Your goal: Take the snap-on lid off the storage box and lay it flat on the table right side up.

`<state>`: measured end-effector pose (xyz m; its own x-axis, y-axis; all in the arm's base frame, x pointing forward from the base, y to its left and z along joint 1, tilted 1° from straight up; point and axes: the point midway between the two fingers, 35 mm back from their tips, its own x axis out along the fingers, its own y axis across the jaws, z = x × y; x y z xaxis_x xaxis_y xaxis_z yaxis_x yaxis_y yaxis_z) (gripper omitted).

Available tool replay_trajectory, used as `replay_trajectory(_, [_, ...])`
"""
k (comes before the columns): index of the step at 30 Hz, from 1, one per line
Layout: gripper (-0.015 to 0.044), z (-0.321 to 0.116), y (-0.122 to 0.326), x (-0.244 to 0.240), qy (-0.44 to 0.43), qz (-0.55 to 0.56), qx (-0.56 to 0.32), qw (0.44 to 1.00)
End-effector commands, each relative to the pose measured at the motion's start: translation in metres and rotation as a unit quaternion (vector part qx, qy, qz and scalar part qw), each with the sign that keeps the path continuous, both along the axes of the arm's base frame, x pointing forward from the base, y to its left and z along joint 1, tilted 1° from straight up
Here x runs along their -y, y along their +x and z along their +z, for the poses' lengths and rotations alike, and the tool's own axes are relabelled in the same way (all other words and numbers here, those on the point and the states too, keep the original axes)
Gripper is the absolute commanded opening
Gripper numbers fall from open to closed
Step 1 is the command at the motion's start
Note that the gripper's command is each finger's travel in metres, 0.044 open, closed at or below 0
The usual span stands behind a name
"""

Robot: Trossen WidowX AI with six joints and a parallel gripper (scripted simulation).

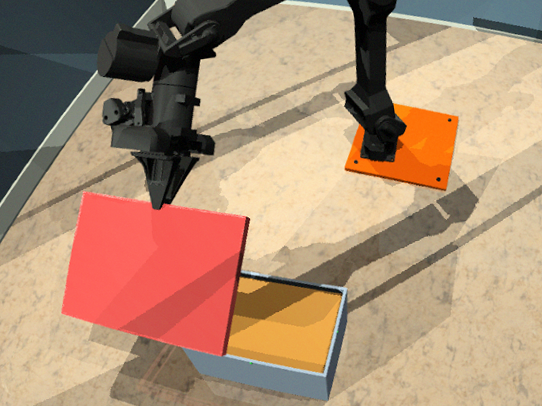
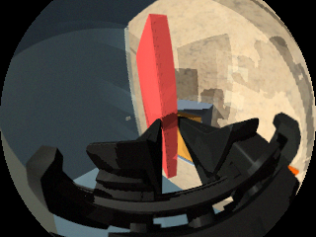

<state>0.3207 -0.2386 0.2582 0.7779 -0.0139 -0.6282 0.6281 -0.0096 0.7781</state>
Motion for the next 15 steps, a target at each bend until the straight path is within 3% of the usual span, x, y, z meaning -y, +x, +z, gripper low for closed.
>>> replay_trajectory(1, [0.0, 0.004, 0.0, 0.009, -0.004, 0.004, 0.005, 1.0])
replay_trajectory(15, [0.0, 0.004, -0.002, 0.037, -0.005, 0.004, 0.005, 1.0])
